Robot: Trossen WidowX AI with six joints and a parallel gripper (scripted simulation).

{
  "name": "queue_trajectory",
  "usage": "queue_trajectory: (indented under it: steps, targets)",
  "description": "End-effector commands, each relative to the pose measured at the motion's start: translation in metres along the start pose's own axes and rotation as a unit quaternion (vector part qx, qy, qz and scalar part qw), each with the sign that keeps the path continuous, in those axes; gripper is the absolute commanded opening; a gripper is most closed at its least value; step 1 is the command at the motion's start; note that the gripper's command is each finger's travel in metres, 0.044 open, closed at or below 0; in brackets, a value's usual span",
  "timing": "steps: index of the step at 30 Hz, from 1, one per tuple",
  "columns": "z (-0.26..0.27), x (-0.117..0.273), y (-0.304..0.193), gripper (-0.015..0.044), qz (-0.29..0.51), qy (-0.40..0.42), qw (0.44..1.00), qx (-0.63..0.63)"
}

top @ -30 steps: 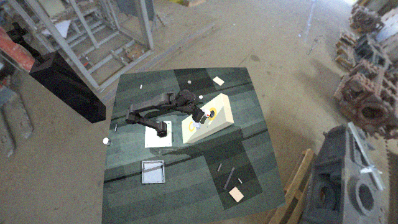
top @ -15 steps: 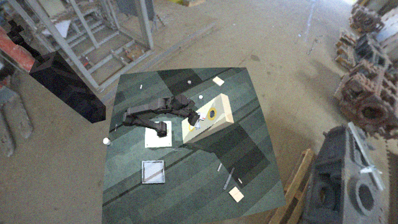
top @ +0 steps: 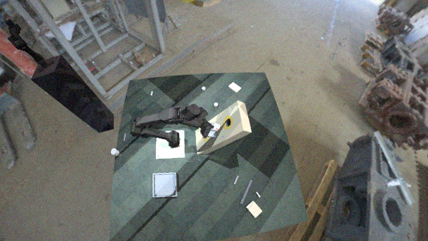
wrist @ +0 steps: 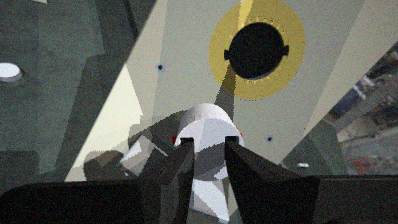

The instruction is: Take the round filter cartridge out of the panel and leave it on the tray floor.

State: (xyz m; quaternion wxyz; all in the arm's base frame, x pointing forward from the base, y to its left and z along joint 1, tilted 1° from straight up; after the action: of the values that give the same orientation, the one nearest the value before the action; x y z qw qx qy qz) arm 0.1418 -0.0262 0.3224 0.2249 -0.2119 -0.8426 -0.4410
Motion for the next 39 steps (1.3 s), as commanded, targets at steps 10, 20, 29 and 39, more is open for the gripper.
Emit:
queue_trajectory:
  steps: [10, 20, 29, 39]
  targets:
    - [-0.005, 0.003, 0.007, 0.0108, -0.006, -0.005, 1.0, -0.002]
    - [-0.044, 0.012, 0.056, 0.0135, -0.007, -0.006, 1.0, -0.002]
    - [-0.075, 0.056, 0.097, 0.0371, -0.01, -0.008, 1.0, 0.0]
    - [-0.032, 0.008, 0.045, 0.0305, 0.176, 0.07, 0.943, -0.273]
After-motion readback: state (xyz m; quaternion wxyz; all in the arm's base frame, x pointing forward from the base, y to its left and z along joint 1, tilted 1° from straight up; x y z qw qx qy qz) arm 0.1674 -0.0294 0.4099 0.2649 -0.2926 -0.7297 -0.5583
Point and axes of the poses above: the point midway between the two fingers, 35 mm back from their tips, its own x axis back along the fingers, its own z axis across the jaws, y = z × x, the point moved 10 cm from there along x, back along the fingers, and after that the axes turned 3 degrees about x, right-handed, at the moved point
